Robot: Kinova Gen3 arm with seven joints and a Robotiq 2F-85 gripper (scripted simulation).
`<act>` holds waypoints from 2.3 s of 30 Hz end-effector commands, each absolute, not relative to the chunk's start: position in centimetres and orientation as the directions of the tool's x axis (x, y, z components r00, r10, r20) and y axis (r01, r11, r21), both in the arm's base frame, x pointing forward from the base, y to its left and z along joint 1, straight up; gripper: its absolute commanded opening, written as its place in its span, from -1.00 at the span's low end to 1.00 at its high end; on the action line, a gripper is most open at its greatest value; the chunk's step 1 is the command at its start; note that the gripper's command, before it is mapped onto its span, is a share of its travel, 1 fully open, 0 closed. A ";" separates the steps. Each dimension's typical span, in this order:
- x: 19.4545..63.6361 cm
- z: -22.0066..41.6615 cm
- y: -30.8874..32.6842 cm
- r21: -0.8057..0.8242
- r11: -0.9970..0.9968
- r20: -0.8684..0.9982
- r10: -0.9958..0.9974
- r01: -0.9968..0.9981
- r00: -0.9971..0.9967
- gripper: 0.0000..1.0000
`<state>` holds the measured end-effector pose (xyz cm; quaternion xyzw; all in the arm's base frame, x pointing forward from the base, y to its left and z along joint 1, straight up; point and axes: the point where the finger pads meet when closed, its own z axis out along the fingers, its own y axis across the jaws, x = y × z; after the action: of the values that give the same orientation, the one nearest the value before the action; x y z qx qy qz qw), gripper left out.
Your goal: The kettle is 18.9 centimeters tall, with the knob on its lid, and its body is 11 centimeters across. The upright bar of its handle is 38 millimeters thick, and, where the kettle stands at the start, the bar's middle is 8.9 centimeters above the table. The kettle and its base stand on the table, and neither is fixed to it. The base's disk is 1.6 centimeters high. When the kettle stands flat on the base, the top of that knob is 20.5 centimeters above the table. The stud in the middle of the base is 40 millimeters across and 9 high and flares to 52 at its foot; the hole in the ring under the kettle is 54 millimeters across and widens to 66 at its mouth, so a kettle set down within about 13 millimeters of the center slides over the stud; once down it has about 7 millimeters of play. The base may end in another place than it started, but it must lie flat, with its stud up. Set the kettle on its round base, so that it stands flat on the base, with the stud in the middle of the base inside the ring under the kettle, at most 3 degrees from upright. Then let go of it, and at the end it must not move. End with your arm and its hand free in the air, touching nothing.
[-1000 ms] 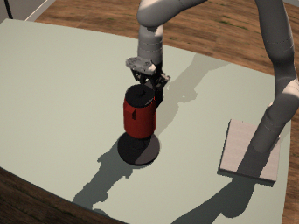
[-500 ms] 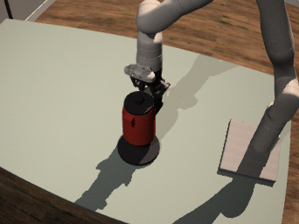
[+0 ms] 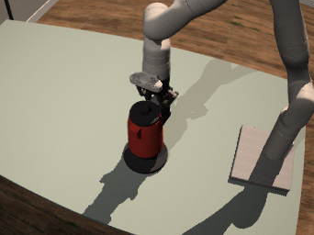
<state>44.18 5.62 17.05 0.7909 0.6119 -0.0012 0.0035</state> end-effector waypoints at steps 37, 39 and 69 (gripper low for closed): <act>44.0 17.1 6.7 0.006 -0.247 -0.005 0.969 0.969 0.247 -1.00; 44.0 17.1 6.7 0.006 -0.247 -0.005 0.969 0.969 0.247 -1.00; 44.0 17.1 6.7 0.006 -0.247 -0.005 0.969 0.969 0.247 -1.00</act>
<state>43.99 6.66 17.05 0.7896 0.6137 -0.0012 0.0035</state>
